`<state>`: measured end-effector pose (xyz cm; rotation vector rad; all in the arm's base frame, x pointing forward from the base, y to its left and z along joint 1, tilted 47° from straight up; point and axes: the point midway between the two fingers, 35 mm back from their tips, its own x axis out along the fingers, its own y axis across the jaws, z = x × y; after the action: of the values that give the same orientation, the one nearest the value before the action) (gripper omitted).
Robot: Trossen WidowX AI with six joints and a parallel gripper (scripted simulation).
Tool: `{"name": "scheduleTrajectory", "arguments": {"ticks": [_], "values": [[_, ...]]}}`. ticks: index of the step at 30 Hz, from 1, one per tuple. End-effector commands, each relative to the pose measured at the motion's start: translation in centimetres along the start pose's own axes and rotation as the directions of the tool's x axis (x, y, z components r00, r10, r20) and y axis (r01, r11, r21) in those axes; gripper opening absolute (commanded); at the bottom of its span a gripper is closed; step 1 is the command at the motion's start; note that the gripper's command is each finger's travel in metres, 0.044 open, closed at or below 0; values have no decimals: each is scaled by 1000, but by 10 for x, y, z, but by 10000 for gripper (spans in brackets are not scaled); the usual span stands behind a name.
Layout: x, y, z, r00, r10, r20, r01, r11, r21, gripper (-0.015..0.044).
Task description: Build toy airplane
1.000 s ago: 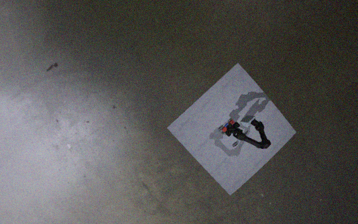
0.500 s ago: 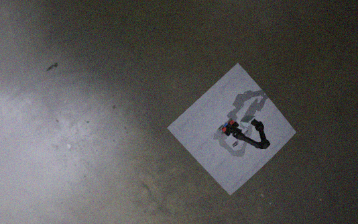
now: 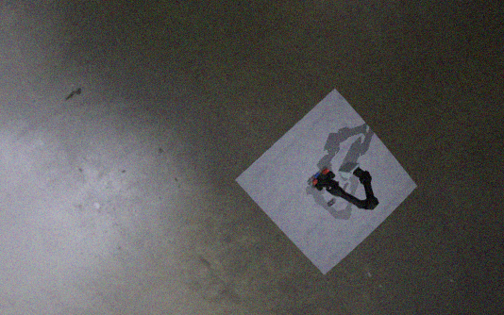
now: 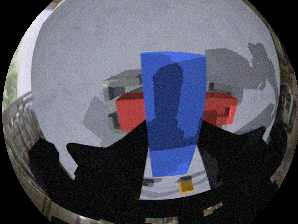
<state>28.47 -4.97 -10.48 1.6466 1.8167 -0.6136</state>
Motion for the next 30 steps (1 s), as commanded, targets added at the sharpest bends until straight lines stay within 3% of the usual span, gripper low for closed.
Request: {"name": "scheduleTrajectory", "arguments": {"ticks": [1,9,14,30], "values": [[4,-3,0,1000,-3,-9,3,1000,12,195],[2,-1,0,1000,-2,-2,2,1000,3,161],[2,-1,0,1000,-2,-2,2,1000,3,30],[2,-1,0,1000,-2,-2,2,1000,3,440]]}}
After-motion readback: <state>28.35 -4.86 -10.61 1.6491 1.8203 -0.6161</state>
